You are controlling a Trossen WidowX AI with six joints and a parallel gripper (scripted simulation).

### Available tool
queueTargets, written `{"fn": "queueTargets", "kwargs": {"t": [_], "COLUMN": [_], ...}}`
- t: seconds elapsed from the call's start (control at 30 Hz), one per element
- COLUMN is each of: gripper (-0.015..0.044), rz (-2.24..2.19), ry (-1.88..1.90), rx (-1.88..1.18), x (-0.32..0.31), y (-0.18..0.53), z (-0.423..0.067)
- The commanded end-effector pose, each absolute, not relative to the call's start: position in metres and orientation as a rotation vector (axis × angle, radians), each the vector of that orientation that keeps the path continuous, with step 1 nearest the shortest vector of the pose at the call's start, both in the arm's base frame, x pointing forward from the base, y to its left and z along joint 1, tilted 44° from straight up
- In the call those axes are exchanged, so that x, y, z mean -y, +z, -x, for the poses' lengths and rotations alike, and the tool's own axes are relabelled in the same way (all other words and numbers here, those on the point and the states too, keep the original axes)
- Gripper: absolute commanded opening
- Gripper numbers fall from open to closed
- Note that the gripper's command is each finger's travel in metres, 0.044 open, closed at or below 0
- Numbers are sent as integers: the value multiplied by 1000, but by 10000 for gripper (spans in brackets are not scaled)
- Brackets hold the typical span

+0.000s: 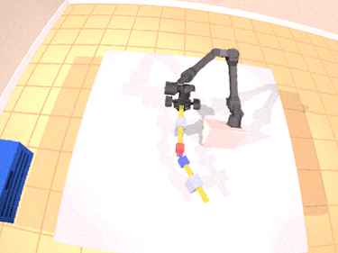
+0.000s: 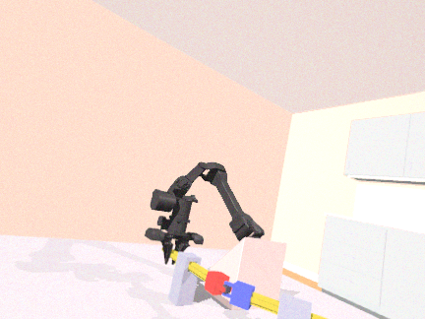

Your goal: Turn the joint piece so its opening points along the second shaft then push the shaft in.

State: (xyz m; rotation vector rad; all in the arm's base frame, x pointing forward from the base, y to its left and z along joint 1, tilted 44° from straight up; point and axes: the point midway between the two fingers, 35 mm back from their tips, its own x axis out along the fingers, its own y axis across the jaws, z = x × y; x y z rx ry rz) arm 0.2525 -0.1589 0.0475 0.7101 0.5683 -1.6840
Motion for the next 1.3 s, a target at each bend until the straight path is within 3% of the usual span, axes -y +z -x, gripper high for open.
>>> {"fn": "queueTargets", "kwargs": {"t": [0.0,0.43,0.53,0.7,1.17,1.27], "gripper": [0,0,67,67,434,440], "rz": [-714,-711,-711,-711,-711,-711], "ry": [-1682,-1685,-1685,-1685,-1685,-1685], "rx": [-578,-567,-567,-567,-567,-567], "x": [153,156,156,156,156,156], "y": [41,45,45,45,45,45], "z": [-254,-253,-253,-253,-253,-253]}}
